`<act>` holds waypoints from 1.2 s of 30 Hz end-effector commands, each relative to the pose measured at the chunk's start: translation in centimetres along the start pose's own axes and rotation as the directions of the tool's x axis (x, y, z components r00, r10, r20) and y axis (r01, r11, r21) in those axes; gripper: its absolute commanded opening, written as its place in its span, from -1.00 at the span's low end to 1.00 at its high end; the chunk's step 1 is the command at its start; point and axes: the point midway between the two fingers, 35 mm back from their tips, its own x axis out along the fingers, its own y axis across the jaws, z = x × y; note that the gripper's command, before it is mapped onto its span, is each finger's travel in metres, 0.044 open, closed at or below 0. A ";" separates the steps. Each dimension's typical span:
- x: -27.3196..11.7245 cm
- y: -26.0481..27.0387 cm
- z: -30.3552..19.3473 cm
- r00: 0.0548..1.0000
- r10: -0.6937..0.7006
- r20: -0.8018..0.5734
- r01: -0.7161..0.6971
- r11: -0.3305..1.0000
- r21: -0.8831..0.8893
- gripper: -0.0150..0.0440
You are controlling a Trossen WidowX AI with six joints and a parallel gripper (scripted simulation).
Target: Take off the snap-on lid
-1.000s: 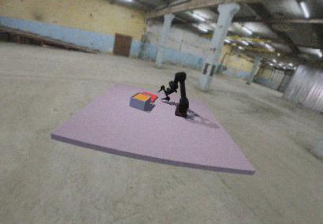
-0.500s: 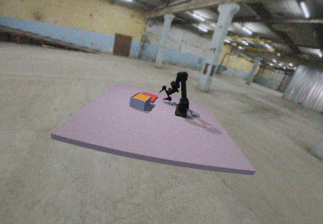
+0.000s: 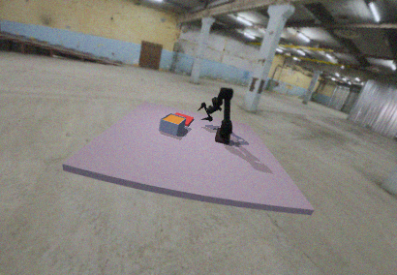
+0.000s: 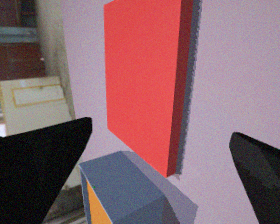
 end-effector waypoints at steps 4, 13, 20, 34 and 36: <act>-1.5 1.3 0.2 1.000 0.006 0.010 -0.006 1.000 -0.021 1.00; -3.1 2.2 0.2 1.000 0.006 0.010 -0.006 1.000 -0.021 1.00; -4.0 2.7 0.2 1.000 0.006 0.011 -0.005 1.000 -0.021 1.00; -3.5 2.1 0.0 1.000 0.006 0.010 -0.005 1.000 -0.021 1.00; -3.5 2.1 0.0 1.000 0.006 0.010 -0.005 1.000 -0.021 1.00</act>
